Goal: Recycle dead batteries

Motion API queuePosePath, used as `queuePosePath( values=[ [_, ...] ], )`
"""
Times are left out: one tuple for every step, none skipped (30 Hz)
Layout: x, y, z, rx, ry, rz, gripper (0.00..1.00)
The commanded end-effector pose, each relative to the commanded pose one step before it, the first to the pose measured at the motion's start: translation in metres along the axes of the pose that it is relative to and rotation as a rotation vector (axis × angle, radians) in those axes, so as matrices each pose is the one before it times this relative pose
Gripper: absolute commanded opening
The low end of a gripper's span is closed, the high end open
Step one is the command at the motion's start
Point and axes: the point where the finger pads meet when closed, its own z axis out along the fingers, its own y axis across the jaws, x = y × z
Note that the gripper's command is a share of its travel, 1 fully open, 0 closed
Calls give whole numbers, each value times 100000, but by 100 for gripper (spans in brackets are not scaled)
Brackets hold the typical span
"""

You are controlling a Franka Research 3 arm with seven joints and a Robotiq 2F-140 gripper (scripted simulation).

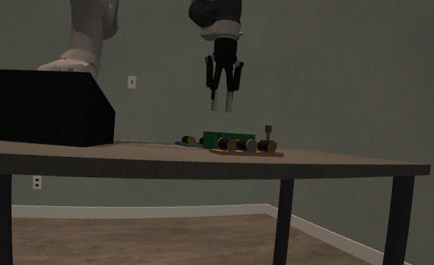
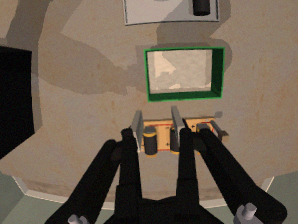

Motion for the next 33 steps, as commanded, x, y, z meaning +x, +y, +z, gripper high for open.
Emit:
queuePosePath(
  values=[
    [4787,1546,-52,-539,-254,7582,29],
    [1614,335,0,0,0,0,29],
    [1644,341,0,0,0,0,29],
    [1669,346,0,0,0,0,29],
    [1662,345,0,0,0,0,29],
    [1613,334,0,0,0,0,29],
    [1556,323,0,0,0,0,29],
    [1496,310,0,0,0,0,29],
    [1430,296,0,0,0,0,29],
    [1359,282,0,0,0,0,29],
    [1284,267,0,0,0,0,29],
    [0,0,0,0,0,0,29],
    [0,0,0,0,0,0,29],
    [1206,250,0,0,0,0,29],
    [1124,233,0,0,0,0,29],
    [1039,215,0,0,0,0,29],
    [952,198,0,0,0,0,29],
    [864,179,0,0,0,0,29],
    [776,160,0,0,0,0,29],
    [686,143,0,0,0,0,29],
    [598,124,0,0,0,0,29],
    [512,106,0,0,0,0,29],
    [428,89,0,0,0,0,29],
    [451,94,0,-111,194,-218,29],
    [420,88,1,-158,311,-328,29],
    [307,65,2,-111,246,-247,29],
    [208,45,2,-72,185,-189,29],
    [132,28,1,-45,117,-119,29],
    [0,0,0,0,0,0,29],
    [0,0,0,0,0,0,29],
    [71,15,1,-24,63,-64,29],
    [27,6,0,-9,24,-24,29],
    [4,1,0,-1,4,-4,29]
  ],
)
